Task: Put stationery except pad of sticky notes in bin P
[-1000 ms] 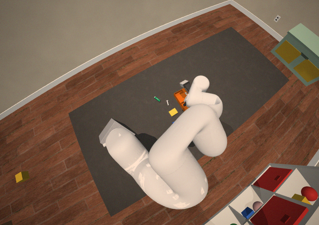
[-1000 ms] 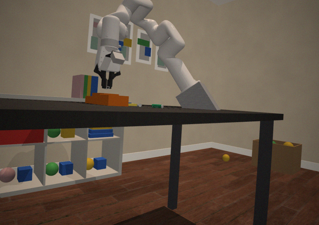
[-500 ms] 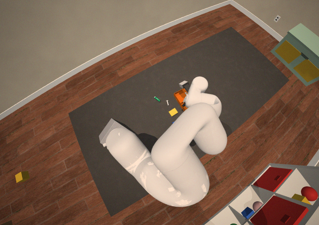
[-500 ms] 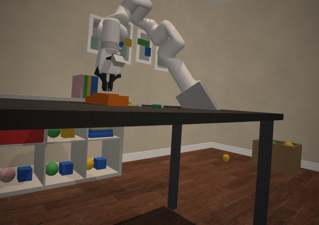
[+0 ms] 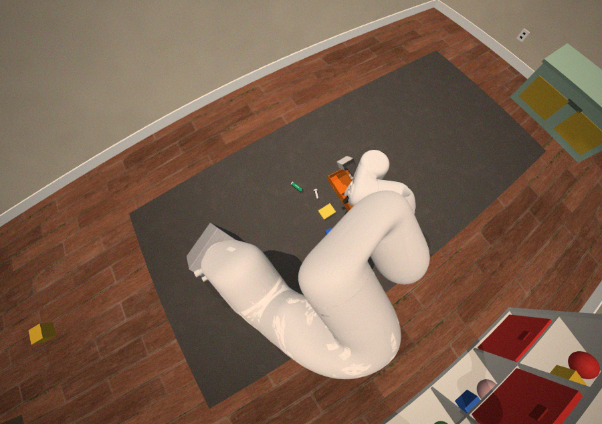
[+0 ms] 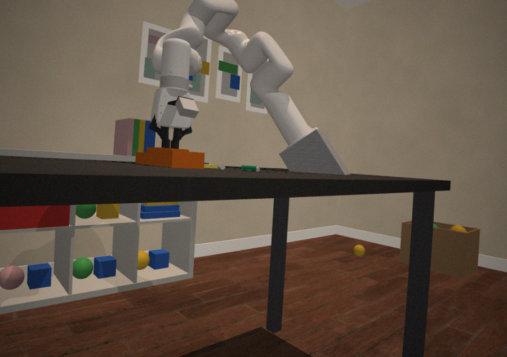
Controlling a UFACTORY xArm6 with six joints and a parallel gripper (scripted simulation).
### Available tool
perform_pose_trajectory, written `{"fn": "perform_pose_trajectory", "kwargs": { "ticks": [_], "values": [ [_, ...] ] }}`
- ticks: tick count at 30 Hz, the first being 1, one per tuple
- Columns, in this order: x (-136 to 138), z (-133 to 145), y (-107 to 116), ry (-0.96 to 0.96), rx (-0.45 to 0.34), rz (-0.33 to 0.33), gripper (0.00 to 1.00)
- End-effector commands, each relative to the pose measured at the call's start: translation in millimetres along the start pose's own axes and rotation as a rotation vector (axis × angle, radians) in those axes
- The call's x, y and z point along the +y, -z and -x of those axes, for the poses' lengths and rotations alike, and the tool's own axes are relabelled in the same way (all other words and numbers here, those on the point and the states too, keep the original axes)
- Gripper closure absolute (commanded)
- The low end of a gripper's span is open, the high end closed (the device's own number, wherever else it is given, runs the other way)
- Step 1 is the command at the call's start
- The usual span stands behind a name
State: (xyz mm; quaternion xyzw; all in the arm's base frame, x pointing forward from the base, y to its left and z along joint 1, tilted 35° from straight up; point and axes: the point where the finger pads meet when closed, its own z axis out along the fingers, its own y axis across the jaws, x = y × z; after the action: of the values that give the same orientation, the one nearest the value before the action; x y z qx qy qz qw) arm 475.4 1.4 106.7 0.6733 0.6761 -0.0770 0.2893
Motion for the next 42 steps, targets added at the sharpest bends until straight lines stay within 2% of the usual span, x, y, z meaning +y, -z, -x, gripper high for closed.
{"fn": "perform_pose_trajectory", "kwargs": {
  "ticks": [1,5,20,21,42],
  "values": [
    [2.0,-0.1,-4.6,-0.001,0.001,0.005,1.00],
    [1.9,-0.3,-12.0,-0.001,0.001,0.005,1.00],
    [1.1,-1.3,-12.1,-0.001,0.001,0.005,1.00],
    [1.1,-1.3,-12.1,-0.001,0.001,0.005,0.71],
    [1.1,-1.3,-6.7,-0.001,0.001,0.005,0.71]
  ]
}}
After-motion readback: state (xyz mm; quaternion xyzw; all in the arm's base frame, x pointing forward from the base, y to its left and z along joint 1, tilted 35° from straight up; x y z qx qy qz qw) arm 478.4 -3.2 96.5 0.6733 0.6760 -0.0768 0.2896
